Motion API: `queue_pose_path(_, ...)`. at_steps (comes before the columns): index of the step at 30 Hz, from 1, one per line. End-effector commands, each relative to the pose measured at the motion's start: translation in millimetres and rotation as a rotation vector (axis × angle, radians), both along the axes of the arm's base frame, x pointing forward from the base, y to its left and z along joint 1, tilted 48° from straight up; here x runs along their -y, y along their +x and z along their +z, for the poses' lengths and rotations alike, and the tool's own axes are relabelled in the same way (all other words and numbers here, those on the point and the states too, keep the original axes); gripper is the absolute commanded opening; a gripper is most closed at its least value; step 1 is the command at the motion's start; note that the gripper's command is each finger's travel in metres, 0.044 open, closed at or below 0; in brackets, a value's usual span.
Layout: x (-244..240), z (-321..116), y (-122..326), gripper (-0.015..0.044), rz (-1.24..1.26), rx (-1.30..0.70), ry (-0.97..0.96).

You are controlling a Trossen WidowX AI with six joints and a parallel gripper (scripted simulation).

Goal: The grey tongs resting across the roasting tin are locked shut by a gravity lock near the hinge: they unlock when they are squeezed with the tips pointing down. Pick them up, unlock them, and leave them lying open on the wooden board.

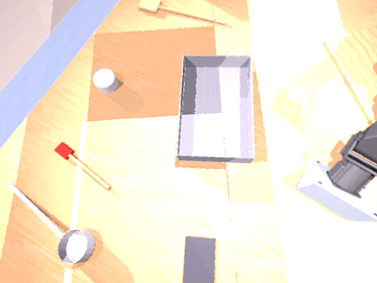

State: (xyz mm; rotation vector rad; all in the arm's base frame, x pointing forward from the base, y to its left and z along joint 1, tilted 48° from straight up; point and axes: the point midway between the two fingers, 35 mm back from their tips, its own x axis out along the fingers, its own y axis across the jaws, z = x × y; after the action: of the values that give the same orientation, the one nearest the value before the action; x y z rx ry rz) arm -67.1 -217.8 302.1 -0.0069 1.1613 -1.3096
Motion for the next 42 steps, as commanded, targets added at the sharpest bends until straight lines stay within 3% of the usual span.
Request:
queue_pose_path(1,4,-7,-1,-0.015,-0.008,0.004,0.005)
queue_pose_path(6,4,-7,-1,-0.015,-0.008,0.004,0.005)
queue_pose_path(28,3,-4,0,0.0427,0.0,0.001,0.001)
queue_pose_path(35,4,0,2,0.044,0.0,0.003,0.004)
queue_pose_path(42,18,43,31,0.044,-0.003,0.024,0.033)
